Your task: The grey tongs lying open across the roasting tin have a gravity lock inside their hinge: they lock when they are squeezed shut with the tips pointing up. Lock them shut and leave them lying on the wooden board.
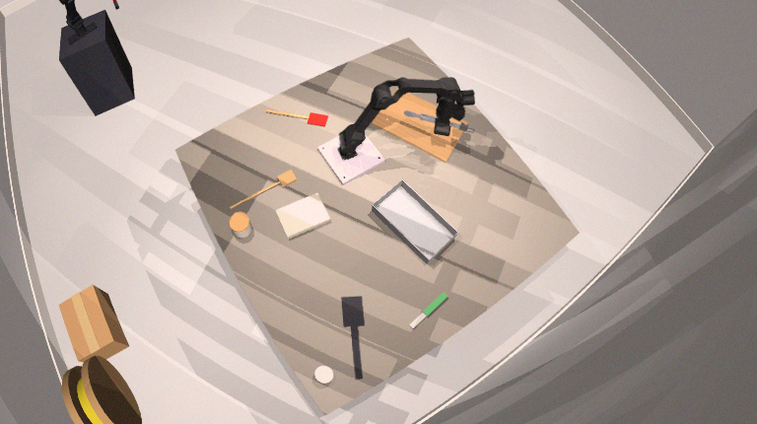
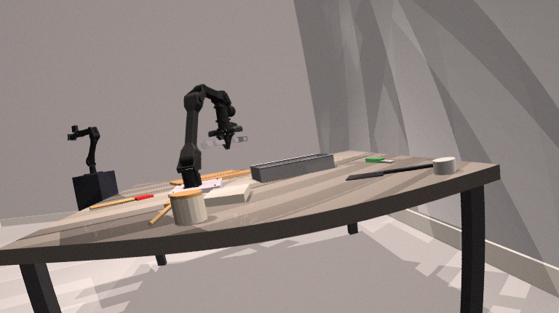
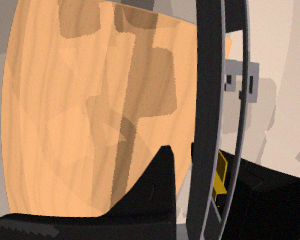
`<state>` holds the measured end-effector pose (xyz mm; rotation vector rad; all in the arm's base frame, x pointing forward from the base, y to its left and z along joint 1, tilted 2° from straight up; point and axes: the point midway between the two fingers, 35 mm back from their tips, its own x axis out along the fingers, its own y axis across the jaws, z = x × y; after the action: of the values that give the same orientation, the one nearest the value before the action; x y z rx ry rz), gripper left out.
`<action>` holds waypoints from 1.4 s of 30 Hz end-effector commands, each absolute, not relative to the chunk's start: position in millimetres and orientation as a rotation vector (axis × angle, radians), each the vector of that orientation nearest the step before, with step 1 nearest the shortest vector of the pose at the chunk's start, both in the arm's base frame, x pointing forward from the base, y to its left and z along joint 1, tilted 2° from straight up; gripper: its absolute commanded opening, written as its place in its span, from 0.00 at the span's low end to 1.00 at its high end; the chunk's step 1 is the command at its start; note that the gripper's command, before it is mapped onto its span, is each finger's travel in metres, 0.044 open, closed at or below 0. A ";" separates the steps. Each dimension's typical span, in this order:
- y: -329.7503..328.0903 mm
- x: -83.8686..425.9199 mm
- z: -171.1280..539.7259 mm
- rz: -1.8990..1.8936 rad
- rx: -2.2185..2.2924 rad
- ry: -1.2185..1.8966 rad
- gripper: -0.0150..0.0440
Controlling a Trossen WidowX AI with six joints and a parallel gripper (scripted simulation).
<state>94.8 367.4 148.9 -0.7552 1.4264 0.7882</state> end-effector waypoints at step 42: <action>366.7 11.0 147.9 2.044 -1.997 0.360 0.00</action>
<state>17.4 368.5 149.2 -1.9287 0.4651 1.9660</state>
